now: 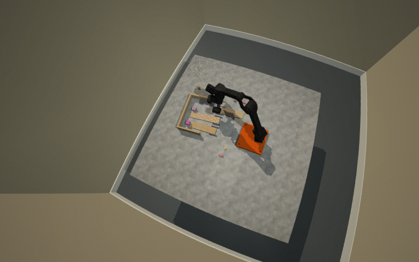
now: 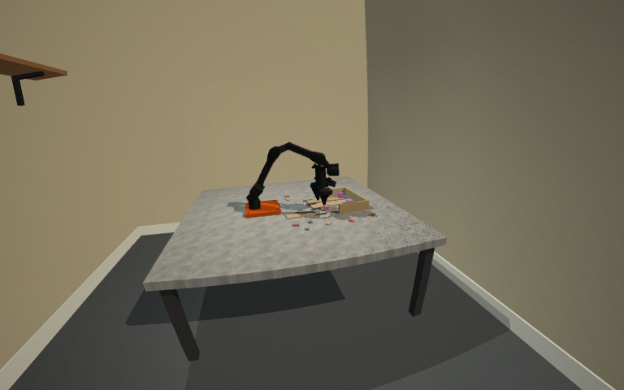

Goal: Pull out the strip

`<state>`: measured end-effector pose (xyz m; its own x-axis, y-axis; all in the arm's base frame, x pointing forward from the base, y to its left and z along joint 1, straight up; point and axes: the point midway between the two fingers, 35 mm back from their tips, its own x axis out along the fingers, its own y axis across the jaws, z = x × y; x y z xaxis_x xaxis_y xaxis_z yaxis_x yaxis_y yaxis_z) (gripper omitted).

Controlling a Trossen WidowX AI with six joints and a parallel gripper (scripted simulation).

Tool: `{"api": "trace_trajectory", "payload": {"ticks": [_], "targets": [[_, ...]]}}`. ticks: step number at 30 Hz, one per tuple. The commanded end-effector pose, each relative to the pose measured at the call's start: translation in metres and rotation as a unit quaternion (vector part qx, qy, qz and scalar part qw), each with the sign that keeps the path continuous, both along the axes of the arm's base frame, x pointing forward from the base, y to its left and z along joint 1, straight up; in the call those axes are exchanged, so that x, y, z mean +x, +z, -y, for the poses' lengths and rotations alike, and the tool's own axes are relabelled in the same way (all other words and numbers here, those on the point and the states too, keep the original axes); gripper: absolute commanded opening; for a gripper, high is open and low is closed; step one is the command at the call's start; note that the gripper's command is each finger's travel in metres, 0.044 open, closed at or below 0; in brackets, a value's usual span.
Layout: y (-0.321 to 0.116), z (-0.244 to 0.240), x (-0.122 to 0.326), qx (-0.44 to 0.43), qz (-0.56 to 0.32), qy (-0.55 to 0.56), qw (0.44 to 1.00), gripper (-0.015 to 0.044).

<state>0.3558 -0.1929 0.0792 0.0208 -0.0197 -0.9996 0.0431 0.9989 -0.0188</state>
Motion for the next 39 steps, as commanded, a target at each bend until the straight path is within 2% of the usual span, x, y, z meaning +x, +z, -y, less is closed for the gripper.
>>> {"api": "trace_trajectory", "payload": {"ticks": [1, 7, 14, 15, 39], "targets": [[0.005, 0.001, 0.014, -0.001, 0.003, -0.002, 1.0, 0.044], [0.01, 0.002, 0.033, -0.001, 0.004, -0.002, 1.0, 0.044], [0.001, 0.002, 0.034, -0.001, 0.004, -0.002, 1.0, 0.0256], [0.0, 0.002, 0.034, -0.001, 0.004, -0.002, 1.0, 0.025], [-0.04, 0.003, 0.035, -0.001, 0.004, -0.002, 1.0, 0.025]]}}
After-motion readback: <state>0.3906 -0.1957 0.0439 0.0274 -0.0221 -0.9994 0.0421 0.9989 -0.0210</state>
